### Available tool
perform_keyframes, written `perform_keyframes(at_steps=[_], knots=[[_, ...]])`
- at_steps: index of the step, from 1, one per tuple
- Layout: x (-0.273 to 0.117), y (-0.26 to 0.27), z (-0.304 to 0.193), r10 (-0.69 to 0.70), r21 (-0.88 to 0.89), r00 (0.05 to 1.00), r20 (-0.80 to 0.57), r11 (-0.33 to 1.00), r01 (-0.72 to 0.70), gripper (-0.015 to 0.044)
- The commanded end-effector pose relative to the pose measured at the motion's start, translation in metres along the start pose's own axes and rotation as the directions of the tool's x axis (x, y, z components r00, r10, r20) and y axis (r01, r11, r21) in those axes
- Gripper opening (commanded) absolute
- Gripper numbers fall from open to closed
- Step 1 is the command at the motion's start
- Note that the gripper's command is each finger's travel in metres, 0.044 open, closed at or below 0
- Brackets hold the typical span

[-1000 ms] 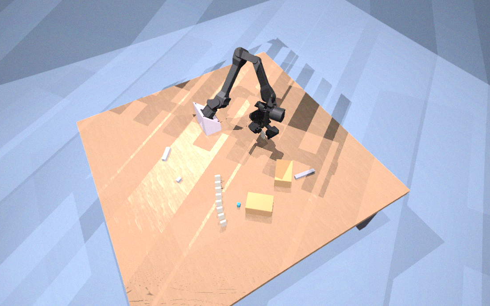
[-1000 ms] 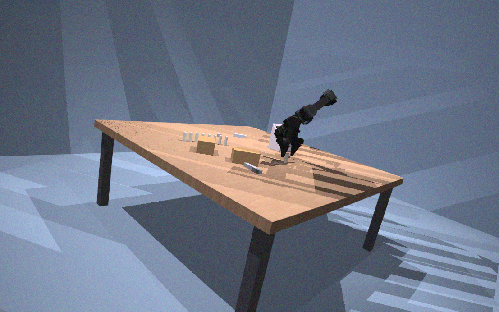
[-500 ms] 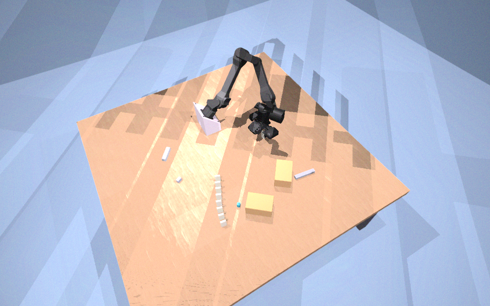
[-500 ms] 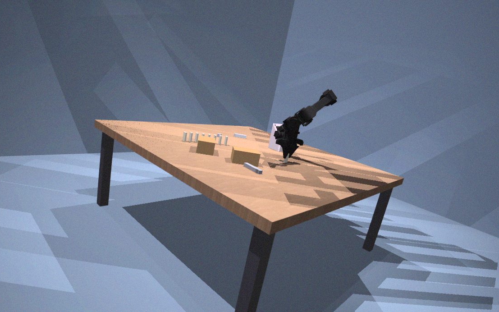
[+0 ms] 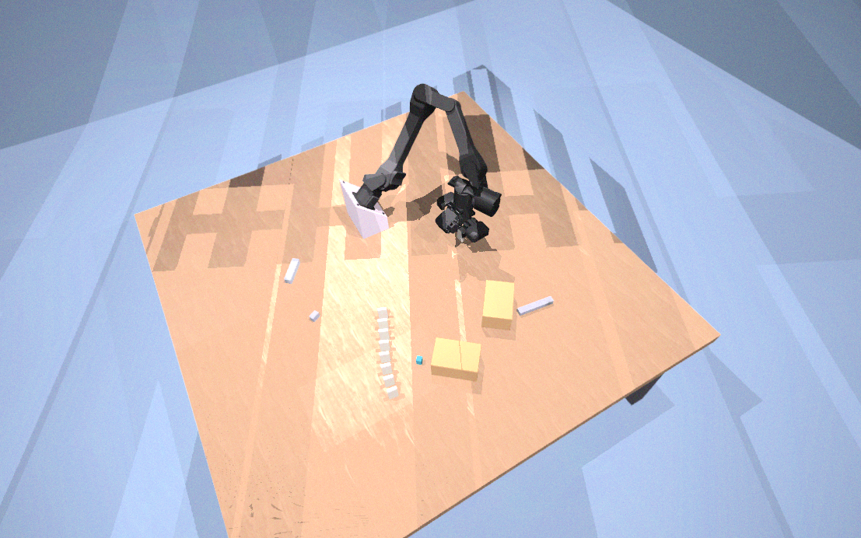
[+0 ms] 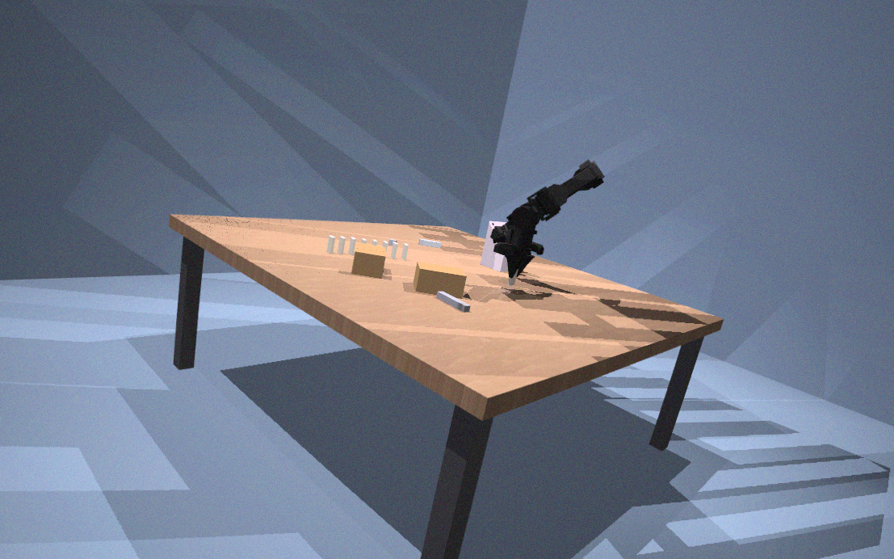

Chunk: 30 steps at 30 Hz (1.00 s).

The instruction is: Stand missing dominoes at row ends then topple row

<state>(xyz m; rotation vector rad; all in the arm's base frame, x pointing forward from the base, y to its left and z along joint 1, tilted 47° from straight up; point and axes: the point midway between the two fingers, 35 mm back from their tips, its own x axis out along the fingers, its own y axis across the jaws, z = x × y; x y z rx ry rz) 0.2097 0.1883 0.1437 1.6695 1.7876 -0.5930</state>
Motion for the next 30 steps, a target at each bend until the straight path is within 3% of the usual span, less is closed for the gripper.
perform_keyframes(at_steps=[1, 7, 17, 24, 30], knots=[[-0.043, 0.008, 0.004, 0.013, -0.004, 1.000, 0.009, 1.000, -0.013, 0.0107], [-0.117, -0.002, -0.001, 0.016, 0.001, 1.000, -0.015, 1.000, -0.016, 0.0107], [-0.119, 0.004, 0.006, 0.018, -0.032, 1.000, -0.011, 0.999, -0.018, 0.0107], [-0.126, 0.060, 0.099, 0.022, -0.366, 0.999, 0.028, 0.931, -0.011, 0.0107], [-0.130, 0.075, 0.170, 0.020, -0.549, 0.999, 0.045, 0.836, 0.008, 0.0107]])
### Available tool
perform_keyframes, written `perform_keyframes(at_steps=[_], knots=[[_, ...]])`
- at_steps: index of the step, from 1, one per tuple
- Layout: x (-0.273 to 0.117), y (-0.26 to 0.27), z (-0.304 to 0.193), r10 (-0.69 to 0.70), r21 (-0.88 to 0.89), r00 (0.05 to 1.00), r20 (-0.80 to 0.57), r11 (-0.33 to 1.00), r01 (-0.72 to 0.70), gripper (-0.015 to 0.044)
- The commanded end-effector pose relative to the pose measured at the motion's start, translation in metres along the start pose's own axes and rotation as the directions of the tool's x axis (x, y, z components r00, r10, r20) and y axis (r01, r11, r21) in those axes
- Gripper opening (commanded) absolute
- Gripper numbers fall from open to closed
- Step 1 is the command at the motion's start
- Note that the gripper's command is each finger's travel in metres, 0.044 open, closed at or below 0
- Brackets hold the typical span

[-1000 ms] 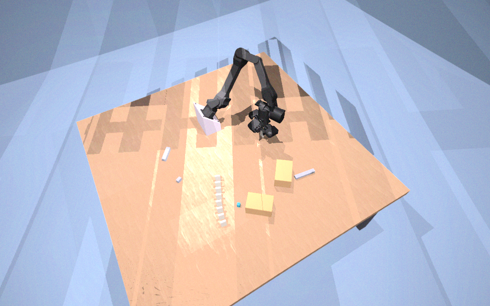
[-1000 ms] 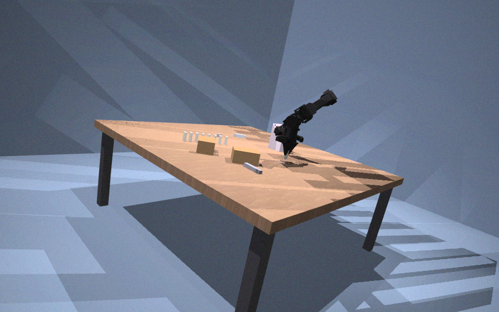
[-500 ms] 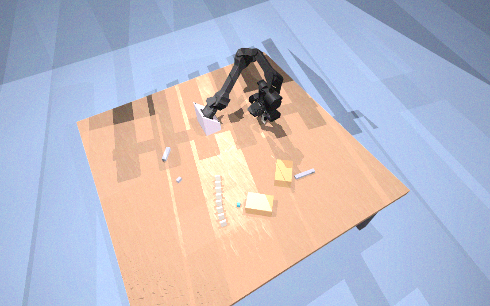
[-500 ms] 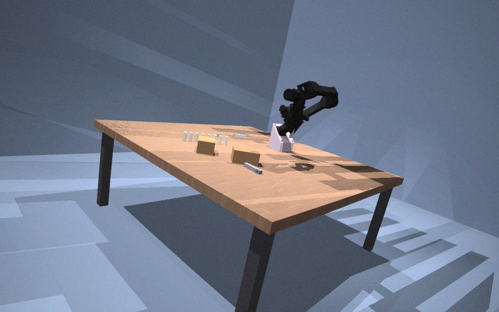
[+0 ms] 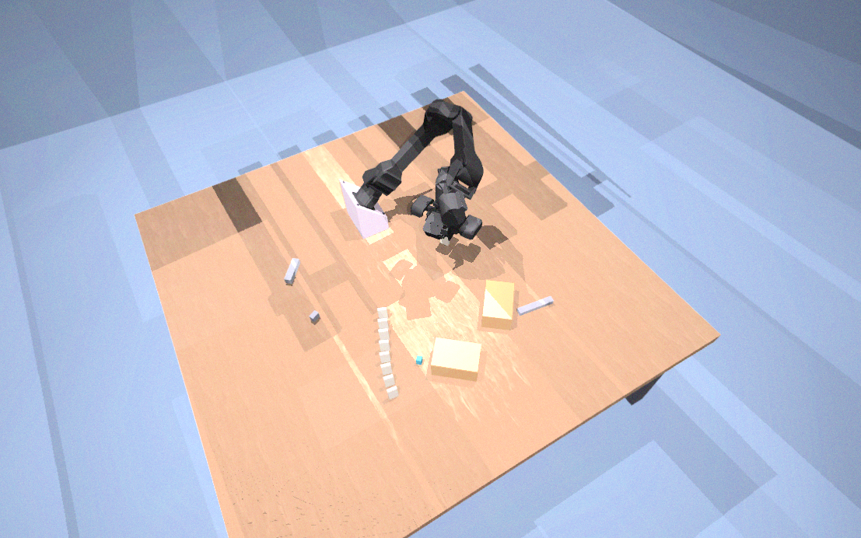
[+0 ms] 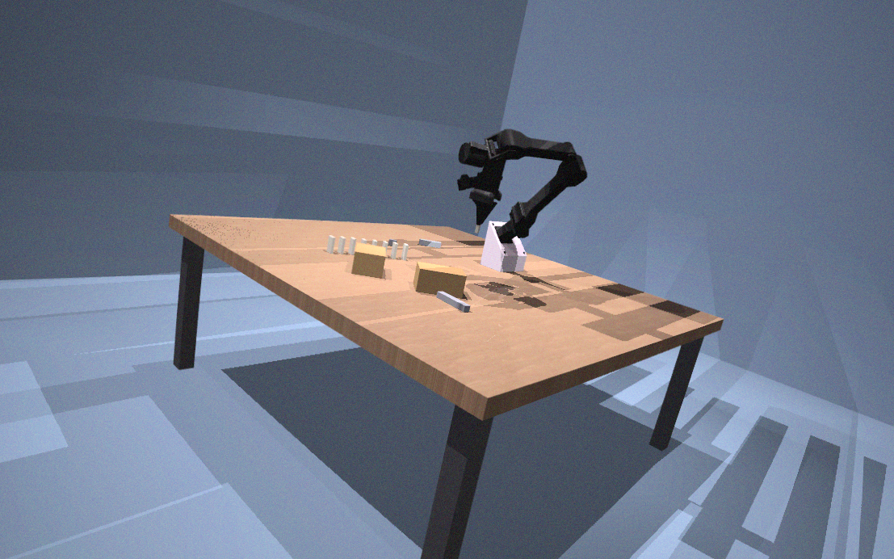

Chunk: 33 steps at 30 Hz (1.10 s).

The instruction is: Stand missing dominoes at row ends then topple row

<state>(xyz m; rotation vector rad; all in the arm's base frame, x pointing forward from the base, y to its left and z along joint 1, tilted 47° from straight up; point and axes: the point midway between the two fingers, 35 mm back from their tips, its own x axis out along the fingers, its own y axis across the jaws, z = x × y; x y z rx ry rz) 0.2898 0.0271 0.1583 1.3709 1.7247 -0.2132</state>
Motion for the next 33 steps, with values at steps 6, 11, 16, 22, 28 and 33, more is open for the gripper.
perform_keyframes(at_steps=[6, 11, 16, 22, 28, 33], knots=[[0.002, -0.040, 0.120, -0.008, -0.350, 1.000, 0.000, 0.937, 0.007, 0.0107], [0.009, -0.072, 0.169, 0.001, -0.505, 1.000, -0.018, 0.863, -0.009, 0.0107], [0.015, -0.096, 0.195, 0.008, -0.594, 0.999, -0.031, 0.804, -0.025, 0.0107], [0.015, -0.096, 0.195, 0.008, -0.594, 0.999, -0.031, 0.804, -0.025, 0.0107], [0.036, -0.093, 0.198, 0.008, -0.594, 1.000, -0.028, 0.804, -0.023, 0.0107], [0.066, -0.091, 0.200, 0.008, -0.594, 1.000, -0.026, 0.804, -0.022, 0.0107]])
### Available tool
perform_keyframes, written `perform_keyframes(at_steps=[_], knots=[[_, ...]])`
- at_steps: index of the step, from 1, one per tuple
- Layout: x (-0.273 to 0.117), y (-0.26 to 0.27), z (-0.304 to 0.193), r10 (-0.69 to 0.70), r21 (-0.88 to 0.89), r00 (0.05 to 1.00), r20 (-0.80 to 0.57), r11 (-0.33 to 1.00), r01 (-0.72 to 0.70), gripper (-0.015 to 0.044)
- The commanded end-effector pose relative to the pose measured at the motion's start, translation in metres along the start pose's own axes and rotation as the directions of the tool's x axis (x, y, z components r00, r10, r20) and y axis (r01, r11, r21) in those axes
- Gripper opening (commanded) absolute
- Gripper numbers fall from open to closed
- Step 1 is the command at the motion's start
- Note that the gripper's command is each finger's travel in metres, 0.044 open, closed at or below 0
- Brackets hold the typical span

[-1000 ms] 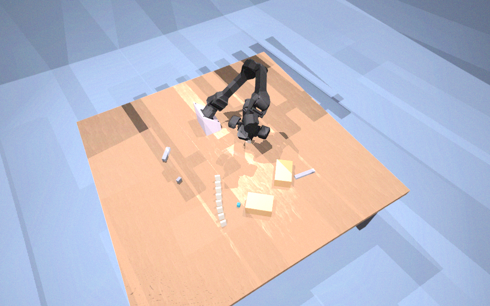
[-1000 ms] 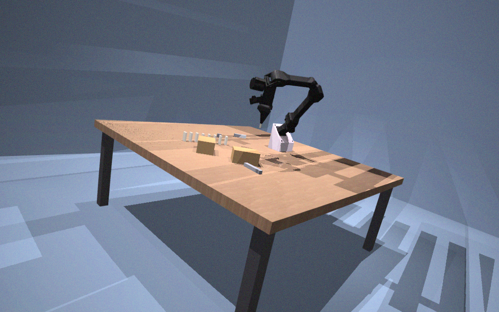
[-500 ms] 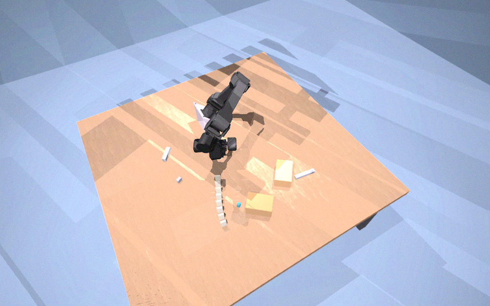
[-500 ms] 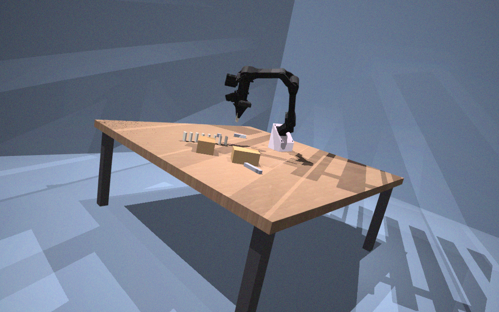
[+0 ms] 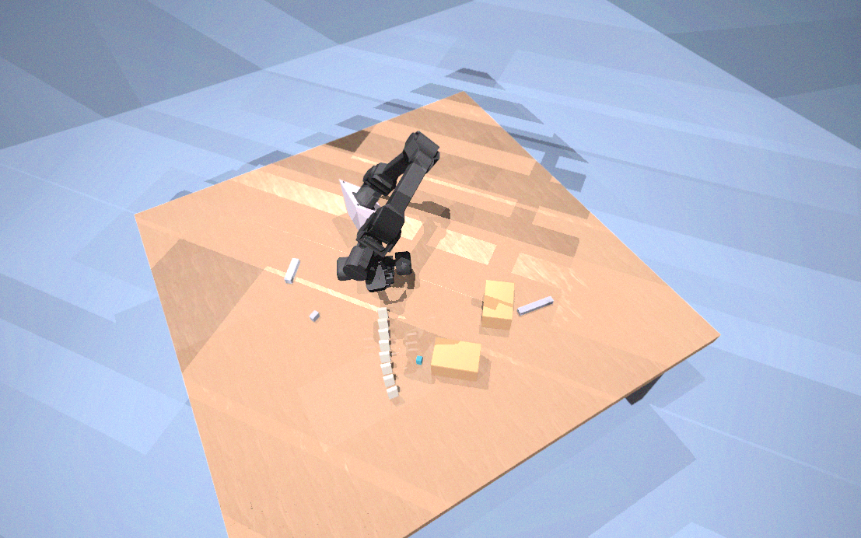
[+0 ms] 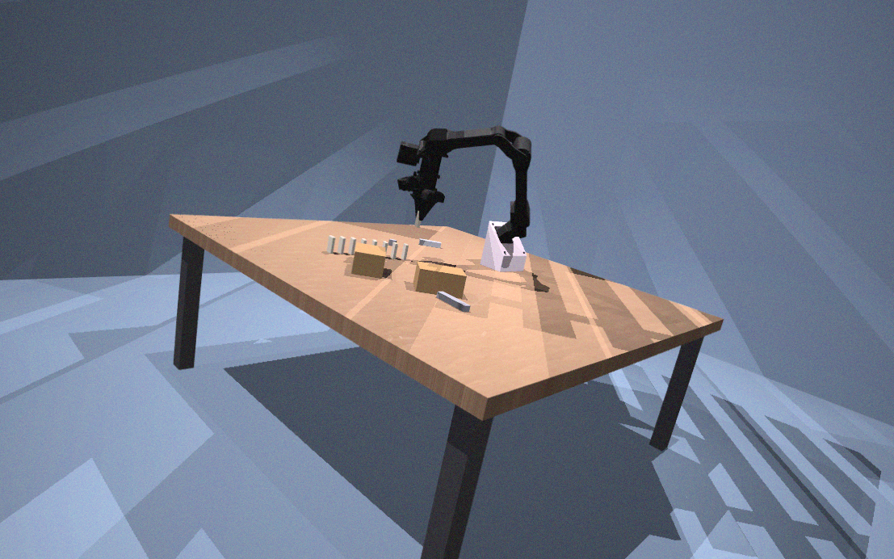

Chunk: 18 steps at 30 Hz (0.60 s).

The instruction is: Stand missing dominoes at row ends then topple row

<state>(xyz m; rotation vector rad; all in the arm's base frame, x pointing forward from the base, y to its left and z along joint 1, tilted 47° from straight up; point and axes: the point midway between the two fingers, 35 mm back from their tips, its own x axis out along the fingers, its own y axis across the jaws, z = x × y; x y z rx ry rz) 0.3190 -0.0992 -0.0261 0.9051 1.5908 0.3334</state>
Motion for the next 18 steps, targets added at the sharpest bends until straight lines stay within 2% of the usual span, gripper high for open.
perform_keyframes(at_steps=[1, 13, 18], knots=[[0.027, 0.000, 0.000, 0.005, 0.006, 1.000, -0.015, 1.000, -0.005, 0.0107], [0.095, 0.003, -0.008, 0.012, 0.005, 1.000, -0.018, 1.000, -0.012, 0.0107], [0.103, 0.003, -0.010, 0.013, 0.005, 1.000, -0.019, 1.000, -0.013, 0.0107]])
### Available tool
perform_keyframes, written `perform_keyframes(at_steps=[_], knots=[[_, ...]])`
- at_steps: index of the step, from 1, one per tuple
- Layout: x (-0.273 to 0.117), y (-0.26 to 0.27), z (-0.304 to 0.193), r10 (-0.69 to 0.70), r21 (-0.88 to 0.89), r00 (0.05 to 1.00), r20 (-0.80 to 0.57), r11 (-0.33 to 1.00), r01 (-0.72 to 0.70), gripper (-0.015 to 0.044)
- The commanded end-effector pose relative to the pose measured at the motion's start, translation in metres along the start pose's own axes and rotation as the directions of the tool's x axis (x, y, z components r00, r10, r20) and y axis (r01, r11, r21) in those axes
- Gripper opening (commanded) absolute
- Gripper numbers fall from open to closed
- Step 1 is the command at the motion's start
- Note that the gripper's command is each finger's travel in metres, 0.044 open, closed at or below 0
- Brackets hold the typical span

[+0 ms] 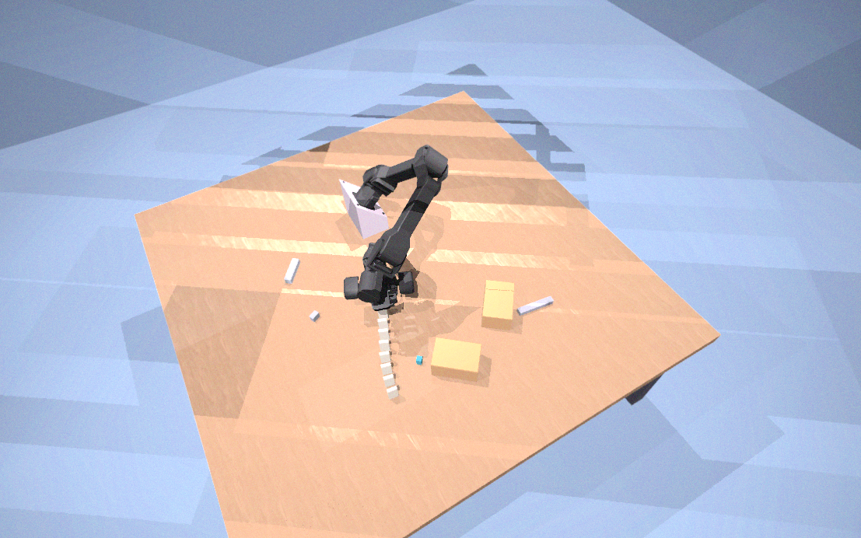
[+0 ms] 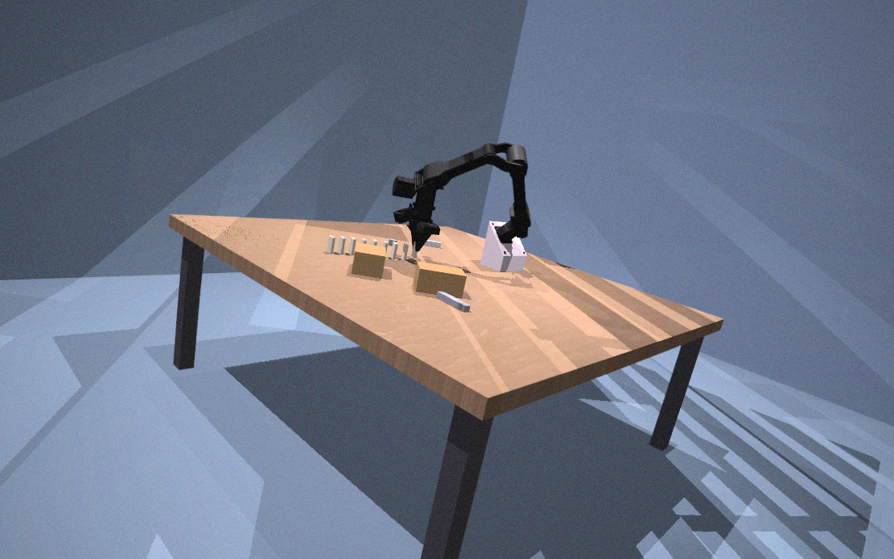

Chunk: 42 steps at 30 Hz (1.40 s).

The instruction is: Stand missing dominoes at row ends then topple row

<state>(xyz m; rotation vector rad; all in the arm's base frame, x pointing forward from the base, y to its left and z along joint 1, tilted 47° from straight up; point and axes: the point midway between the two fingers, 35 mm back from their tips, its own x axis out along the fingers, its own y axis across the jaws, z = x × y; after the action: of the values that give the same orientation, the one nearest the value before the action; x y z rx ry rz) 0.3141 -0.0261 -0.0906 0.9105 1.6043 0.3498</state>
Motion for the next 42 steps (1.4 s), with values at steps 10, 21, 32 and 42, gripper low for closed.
perform_keyframes(at_steps=[10, 21, 32, 42], knots=[[0.006, 0.000, -0.001, 0.005, 0.006, 1.000, 0.000, 1.000, -0.005, 0.0107], [0.006, 0.000, -0.001, 0.005, 0.006, 1.000, 0.000, 1.000, -0.005, 0.0396], [-0.085, -0.003, 0.006, -0.005, 0.005, 1.000, 0.005, 1.000, 0.005, 0.0440], [-0.124, -0.002, -0.002, -0.003, -0.066, 1.000, 0.002, 0.998, 0.003, 0.0387]])
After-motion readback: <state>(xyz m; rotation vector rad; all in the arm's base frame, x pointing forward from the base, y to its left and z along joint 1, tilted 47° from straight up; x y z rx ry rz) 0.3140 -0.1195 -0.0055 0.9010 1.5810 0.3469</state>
